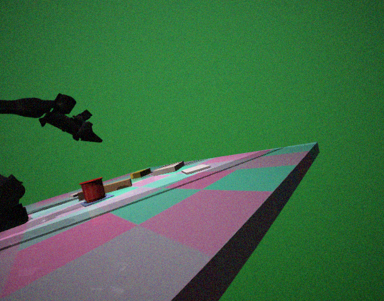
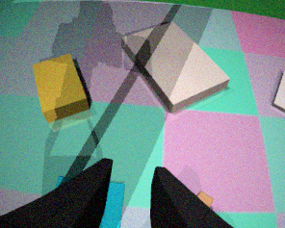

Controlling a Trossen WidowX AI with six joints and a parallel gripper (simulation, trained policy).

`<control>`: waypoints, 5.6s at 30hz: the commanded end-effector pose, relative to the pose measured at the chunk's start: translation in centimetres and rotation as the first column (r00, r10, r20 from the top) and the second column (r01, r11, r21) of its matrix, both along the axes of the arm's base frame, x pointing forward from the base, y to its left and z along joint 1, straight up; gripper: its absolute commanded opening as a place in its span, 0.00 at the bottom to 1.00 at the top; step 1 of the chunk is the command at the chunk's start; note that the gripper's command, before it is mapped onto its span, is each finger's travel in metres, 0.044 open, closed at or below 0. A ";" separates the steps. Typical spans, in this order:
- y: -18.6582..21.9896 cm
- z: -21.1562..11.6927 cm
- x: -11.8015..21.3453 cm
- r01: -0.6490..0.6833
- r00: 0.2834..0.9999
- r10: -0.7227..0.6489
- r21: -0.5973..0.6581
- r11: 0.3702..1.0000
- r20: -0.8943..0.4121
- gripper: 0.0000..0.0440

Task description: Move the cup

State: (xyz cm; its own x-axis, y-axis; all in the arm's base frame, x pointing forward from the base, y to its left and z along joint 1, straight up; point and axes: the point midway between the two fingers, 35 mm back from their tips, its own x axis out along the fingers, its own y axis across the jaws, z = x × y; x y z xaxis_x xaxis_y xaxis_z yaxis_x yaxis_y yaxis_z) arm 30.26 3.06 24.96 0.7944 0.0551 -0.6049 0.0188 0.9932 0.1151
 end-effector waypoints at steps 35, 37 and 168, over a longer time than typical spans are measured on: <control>-1.4 -4.2 -4.3 -0.073 0.806 -0.007 -0.111 0.991 -0.592 0.24; -1.7 -4.4 -4.6 -0.082 0.786 -0.008 -0.116 0.990 -0.618 0.25; -0.8 -12.5 1.7 -0.733 0.540 0.395 -0.185 0.655 -0.743 0.00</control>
